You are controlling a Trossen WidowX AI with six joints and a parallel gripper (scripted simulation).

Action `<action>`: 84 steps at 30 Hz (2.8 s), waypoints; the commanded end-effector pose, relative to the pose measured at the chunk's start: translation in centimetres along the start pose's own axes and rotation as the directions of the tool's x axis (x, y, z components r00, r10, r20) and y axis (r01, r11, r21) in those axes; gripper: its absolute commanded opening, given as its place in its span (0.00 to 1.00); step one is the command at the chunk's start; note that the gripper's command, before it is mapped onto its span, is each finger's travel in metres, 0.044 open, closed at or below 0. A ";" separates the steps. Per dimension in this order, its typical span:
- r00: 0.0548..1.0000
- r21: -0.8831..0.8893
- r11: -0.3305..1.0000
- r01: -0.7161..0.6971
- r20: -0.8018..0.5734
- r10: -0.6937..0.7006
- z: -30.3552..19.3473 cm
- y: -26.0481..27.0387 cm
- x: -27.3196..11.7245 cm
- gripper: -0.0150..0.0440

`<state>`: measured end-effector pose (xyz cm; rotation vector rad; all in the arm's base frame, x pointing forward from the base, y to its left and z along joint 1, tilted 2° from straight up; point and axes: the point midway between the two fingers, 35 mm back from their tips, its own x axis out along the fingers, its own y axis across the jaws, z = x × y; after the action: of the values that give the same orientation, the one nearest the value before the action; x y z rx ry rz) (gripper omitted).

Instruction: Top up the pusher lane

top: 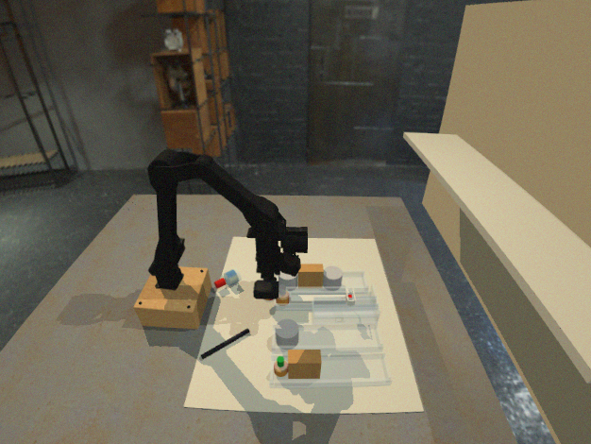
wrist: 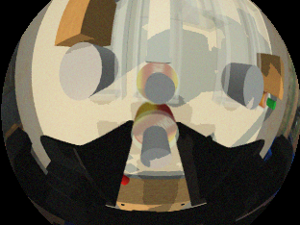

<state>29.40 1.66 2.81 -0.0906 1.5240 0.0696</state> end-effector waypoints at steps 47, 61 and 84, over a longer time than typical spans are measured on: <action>1.000 0.004 1.000 0.005 0.019 -0.005 2.8 -0.1 -0.4 0.25; 1.000 0.004 1.000 0.005 0.019 -0.005 3.4 -0.1 -0.5 0.25; 1.000 0.004 1.000 0.005 0.020 -0.005 4.4 -0.1 -0.8 0.25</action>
<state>32.58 1.98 3.17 -0.0917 1.5417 0.0686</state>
